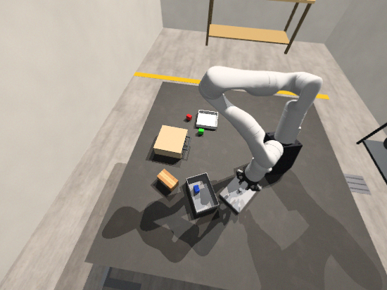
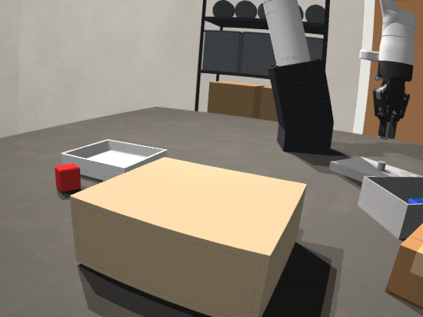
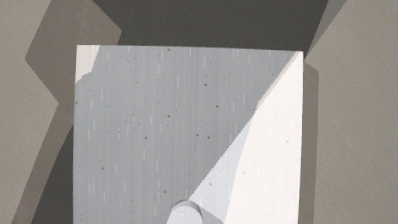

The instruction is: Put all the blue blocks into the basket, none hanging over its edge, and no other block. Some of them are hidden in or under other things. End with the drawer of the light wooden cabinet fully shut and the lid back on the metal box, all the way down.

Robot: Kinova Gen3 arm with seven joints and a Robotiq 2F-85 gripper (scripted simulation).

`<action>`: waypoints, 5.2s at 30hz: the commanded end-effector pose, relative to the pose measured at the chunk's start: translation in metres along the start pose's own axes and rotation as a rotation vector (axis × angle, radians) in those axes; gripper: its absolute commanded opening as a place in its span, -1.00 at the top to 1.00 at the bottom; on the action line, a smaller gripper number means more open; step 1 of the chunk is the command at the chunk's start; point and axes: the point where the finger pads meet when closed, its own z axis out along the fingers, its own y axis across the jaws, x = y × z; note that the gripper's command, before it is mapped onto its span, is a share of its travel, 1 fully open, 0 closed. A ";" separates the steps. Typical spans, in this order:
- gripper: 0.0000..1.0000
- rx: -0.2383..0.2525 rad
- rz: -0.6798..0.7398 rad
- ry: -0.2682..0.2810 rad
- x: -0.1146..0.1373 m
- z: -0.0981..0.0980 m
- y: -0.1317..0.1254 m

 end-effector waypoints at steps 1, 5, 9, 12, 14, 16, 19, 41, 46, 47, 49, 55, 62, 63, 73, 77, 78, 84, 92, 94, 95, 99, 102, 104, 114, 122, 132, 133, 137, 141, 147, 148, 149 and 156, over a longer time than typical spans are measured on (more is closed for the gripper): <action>0.21 0.000 0.000 -0.001 -0.001 -0.010 0.000; 0.21 0.000 0.000 -0.001 -0.001 -0.024 0.000; 0.21 0.000 0.000 -0.001 -0.001 -0.040 0.000; 0.21 0.000 0.000 -0.001 -0.001 -0.052 0.000; 0.21 0.000 0.000 -0.001 -0.001 -0.058 0.000; 0.21 0.000 0.000 -0.001 -0.001 -0.064 0.000; 0.21 0.000 0.000 -0.001 -0.001 -0.067 0.000; 0.21 0.000 0.000 -0.001 -0.001 -0.083 0.000; 0.21 -0.004 -0.002 -0.008 -0.003 -0.083 0.001; 0.21 -0.006 -0.003 -0.010 -0.004 -0.083 0.001; 0.21 -0.009 -0.005 -0.017 -0.007 -0.083 0.002; 0.21 -0.021 -0.012 -0.037 -0.015 -0.083 0.006; 0.21 -0.056 -0.036 -0.100 -0.039 -0.083 0.015; 0.21 -0.062 -0.041 -0.112 -0.043 -0.084 0.017; 0.21 -0.125 -0.100 -0.237 -0.089 -0.090 0.035; 0.21 -0.162 -0.147 -0.317 -0.117 -0.097 0.046; 0.21 -0.171 -0.161 -0.339 -0.125 -0.099 0.049; 0.21 -0.227 -0.266 -0.480 -0.169 -0.117 0.068; 0.21 -0.275 -0.411 -0.631 -0.210 -0.142 0.089; 0.21 -0.289 -0.469 -0.681 -0.222 -0.151 0.097; 0.21 -0.294 -0.500 -0.706 -0.227 -0.156 0.100; 0.21 -0.313 -0.637 -0.800 -0.243 -0.174 0.114; 0.21 -0.320 -0.752 -0.863 -0.251 -0.186 0.124; 0.21 -0.320 -0.752 -0.863 -0.251 -0.186 0.124; 0.21 -0.305 -1.196 -0.997 -0.249 -0.203 0.143; 0.21 -0.269 -1.486 -1.000 -0.233 -0.193 0.137; 0.21 -0.186 -1.943 -0.867 -0.202 -0.152 0.091; 0.21 -0.178 -1.984 -0.845 -0.199 -0.147 0.084; 0.21 -0.152 -2.100 -0.773 -0.191 -0.133 0.061; 0.21 -0.127 -2.204 -0.693 -0.185 -0.121 0.036; 0.21 -0.084 -2.375 -0.520 -0.176 -0.101 -0.018; 0.21 -0.077 -2.398 -0.491 -0.175 -0.098 -0.027; 0.21 -0.071 -2.420 -0.462 -0.174 -0.096 -0.035; 0.21 -0.046 -2.512 -0.325 -0.171 -0.088 -0.076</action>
